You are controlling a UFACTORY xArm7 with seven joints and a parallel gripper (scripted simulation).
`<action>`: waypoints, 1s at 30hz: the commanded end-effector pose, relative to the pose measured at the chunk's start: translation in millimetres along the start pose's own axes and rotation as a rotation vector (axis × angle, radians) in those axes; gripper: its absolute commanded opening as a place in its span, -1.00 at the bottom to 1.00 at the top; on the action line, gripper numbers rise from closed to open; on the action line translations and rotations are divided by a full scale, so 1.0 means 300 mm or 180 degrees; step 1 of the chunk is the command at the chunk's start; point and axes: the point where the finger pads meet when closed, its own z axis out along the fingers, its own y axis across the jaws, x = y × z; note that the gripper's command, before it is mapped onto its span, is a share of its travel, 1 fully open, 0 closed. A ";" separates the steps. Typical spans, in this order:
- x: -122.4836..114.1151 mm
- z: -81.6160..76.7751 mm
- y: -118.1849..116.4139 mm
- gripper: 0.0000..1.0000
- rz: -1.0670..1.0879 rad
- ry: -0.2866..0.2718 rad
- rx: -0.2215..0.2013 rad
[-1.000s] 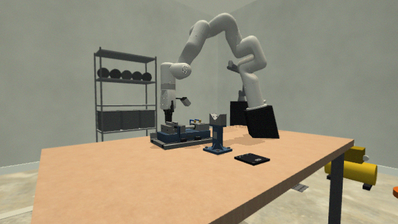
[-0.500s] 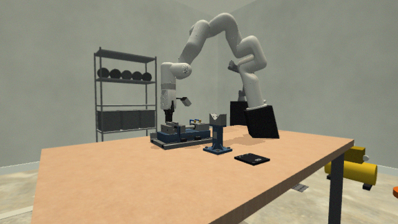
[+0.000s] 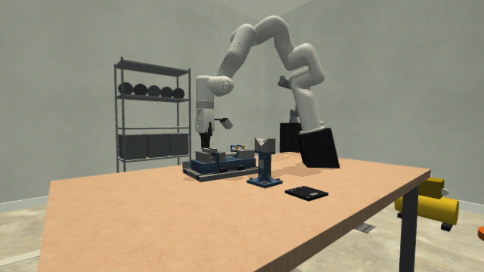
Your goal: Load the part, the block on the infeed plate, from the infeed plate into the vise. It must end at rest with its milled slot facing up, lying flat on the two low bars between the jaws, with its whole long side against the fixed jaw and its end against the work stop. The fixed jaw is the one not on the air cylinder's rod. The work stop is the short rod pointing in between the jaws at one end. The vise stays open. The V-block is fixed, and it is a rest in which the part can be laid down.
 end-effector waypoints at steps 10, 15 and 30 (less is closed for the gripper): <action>-0.006 -0.005 0.007 -1.00 -0.0002 -0.0013 -0.0001; -0.006 -0.005 0.008 -1.00 -0.0002 -0.0013 -0.0001; -0.006 -0.005 0.011 -1.00 -0.0002 -0.0013 -0.0001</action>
